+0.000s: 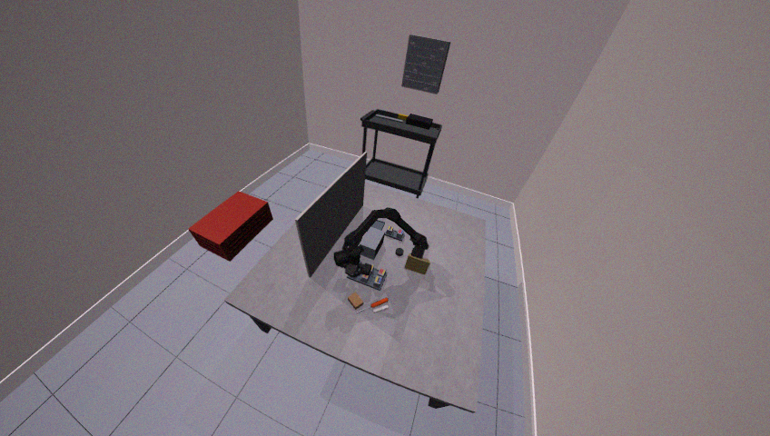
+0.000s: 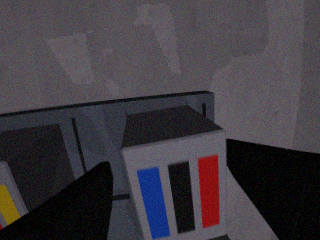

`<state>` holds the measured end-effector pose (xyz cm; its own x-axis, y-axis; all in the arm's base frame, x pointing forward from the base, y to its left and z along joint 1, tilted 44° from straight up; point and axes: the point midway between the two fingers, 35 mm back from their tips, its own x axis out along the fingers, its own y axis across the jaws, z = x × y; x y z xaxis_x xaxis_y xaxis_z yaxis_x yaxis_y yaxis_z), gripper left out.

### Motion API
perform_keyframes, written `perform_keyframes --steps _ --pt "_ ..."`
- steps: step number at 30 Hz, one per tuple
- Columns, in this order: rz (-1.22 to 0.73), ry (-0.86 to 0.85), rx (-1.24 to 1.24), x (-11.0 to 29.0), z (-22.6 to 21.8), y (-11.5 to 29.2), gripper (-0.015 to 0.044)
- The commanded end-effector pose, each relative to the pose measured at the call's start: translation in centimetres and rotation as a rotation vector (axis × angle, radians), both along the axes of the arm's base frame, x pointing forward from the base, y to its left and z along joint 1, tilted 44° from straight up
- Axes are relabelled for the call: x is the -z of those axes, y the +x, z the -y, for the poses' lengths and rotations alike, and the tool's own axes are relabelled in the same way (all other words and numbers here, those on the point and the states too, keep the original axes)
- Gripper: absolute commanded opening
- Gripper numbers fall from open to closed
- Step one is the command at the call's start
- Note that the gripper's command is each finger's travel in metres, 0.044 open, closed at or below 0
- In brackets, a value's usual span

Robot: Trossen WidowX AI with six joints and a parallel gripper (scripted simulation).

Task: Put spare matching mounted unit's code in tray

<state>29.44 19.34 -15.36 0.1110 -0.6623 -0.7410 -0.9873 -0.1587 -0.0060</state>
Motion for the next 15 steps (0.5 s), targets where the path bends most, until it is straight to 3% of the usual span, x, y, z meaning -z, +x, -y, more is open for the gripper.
perform_keyframes --steps 1,5,12,15 --pt "0.0 0.0 0.0 0.0 0.0 0.0 0.0274" --pt "0.0 0.0 0.0 0.0 0.0 0.0 0.0169" --pt "0.0 0.0 0.0 0.0 0.0 0.0 0.0122" --pt "0.0 0.0 0.0 0.0 0.0 0.0 0.0043"
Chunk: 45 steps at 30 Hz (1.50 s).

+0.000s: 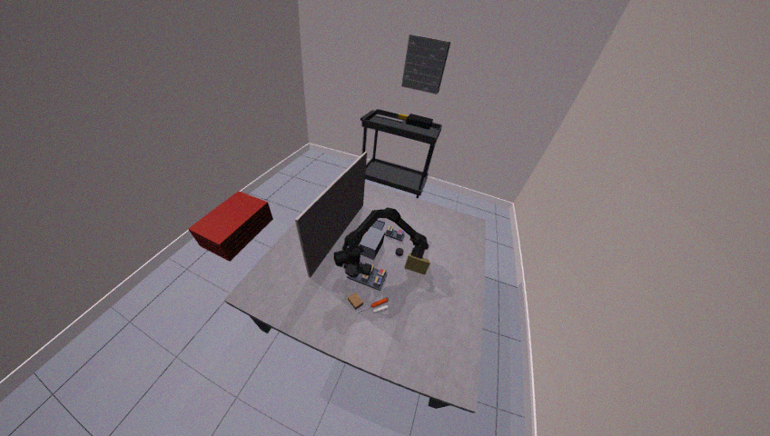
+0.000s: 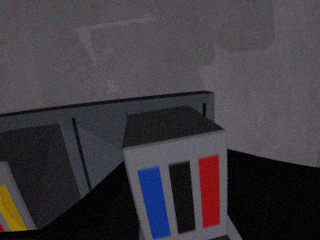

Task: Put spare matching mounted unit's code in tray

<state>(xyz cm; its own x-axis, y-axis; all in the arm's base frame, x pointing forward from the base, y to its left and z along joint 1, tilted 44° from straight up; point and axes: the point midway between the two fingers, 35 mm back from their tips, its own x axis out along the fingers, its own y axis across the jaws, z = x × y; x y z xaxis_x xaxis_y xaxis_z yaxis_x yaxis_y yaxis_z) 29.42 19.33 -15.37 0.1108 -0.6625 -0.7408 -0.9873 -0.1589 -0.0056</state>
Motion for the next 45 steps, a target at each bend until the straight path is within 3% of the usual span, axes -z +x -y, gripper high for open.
perform_keyframes --steps 1,11,23,45 --pt "0.0 0.0 0.0 0.0 0.0 0.0 0.0017" --pt "0.0 0.0 0.0 -0.3 -0.3 0.0 0.0" --pt "-0.004 -0.002 -0.006 -5.5 -5.0 -0.8 0.0" --pt "-0.005 -0.001 -0.006 -10.0 -8.6 -1.2 0.0"
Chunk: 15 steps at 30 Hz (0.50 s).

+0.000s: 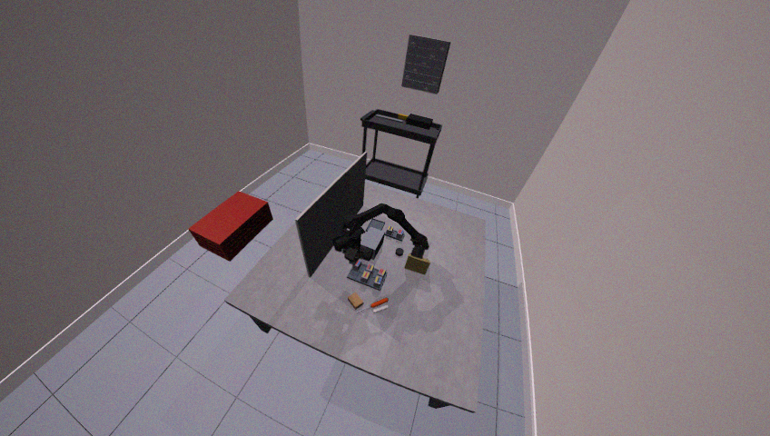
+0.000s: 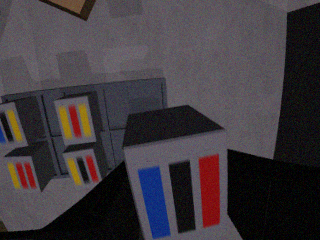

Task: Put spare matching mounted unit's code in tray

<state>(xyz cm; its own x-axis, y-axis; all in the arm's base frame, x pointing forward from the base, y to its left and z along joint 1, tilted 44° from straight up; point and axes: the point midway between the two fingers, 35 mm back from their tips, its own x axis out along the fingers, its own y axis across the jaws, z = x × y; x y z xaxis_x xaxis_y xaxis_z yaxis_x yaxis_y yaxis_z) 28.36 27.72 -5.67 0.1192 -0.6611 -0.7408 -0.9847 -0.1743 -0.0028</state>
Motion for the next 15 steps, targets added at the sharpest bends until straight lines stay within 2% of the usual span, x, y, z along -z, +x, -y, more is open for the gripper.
perform_keyframes --steps 1,15 --pt "-0.003 0.0 0.009 -0.4 -0.2 -0.1 0.0" --pt "-0.01 0.028 -0.005 -7.9 5.4 5.0 0.0"
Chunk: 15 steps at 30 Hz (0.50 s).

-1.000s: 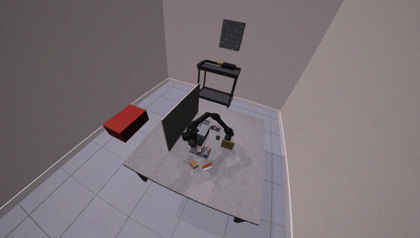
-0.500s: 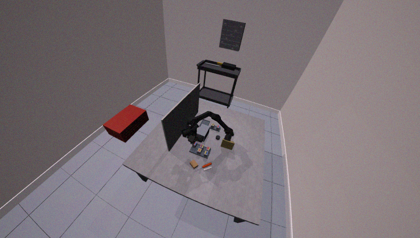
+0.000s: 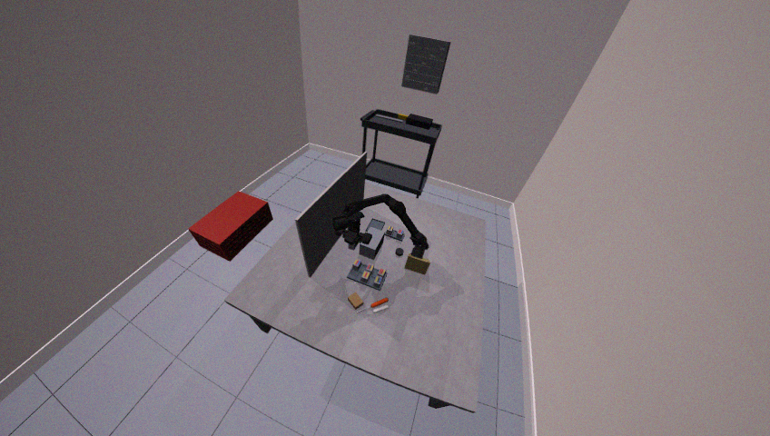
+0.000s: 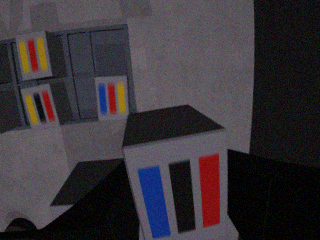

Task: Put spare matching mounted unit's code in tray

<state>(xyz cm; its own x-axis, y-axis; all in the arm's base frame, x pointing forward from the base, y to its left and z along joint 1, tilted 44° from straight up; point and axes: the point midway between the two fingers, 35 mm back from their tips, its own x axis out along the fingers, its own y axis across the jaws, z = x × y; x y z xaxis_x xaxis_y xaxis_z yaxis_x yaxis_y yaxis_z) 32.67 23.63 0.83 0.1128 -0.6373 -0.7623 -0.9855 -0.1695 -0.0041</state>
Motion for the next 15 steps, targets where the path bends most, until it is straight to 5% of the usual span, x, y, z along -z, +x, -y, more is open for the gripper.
perform_keyframes --steps 1,15 --pt "-0.006 -0.003 -0.011 -2.0 1.8 1.0 0.0" --pt "0.007 0.001 -0.016 -9.4 9.4 3.6 0.0"
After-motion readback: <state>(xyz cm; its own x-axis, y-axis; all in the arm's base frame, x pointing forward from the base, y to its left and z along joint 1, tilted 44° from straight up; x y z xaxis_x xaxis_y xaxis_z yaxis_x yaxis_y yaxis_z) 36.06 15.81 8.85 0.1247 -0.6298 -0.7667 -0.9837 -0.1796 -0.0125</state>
